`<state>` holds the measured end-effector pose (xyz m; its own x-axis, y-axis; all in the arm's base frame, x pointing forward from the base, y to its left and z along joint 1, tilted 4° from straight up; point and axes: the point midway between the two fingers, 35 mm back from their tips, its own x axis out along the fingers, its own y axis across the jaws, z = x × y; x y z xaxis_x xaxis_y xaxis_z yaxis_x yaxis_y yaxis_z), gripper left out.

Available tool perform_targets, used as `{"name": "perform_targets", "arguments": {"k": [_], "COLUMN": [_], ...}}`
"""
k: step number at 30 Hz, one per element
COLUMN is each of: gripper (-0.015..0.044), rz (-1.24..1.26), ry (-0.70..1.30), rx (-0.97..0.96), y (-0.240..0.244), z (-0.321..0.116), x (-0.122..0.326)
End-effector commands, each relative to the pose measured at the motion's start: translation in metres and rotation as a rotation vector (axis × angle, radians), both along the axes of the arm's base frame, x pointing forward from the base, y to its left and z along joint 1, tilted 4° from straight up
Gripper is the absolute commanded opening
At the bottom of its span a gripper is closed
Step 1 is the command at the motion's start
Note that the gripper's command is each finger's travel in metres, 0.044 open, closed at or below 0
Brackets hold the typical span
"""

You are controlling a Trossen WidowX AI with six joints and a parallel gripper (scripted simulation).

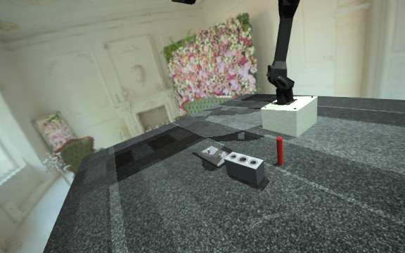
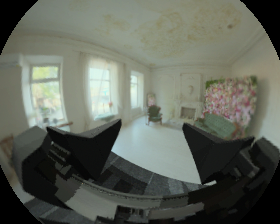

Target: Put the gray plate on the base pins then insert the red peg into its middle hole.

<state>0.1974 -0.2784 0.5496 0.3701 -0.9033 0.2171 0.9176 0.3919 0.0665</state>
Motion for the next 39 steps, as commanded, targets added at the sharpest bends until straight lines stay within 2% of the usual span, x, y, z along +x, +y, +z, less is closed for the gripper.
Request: {"name": "perform_targets", "arguments": {"k": [1, 10, 15, 21, 29, 34, 39], "gripper": [0.044, 0.044, 0.044, 0.044, 0.044, 0.044, 0.044], "rz": [0.157, 0.392, 0.48, 0.502, 0.372, 0.203, -0.009], "ry": [-0.021, -0.016, 0.027, 0.112, 0.277, 0.396, 0.504], "rx": [0.148, 0.502, 0.756, 1.066, 1.42, 1.57, 1.637], "y": [0.007, 0.048, 0.095, 0.162, 0.261, 0.321, 0.365], "z": [-0.038, -0.127, -0.189, -0.264, -0.357, -0.406, -0.444], "x": [0.051, 0.14, 0.183, 0.214, 0.212, 0.186, 0.147]}}
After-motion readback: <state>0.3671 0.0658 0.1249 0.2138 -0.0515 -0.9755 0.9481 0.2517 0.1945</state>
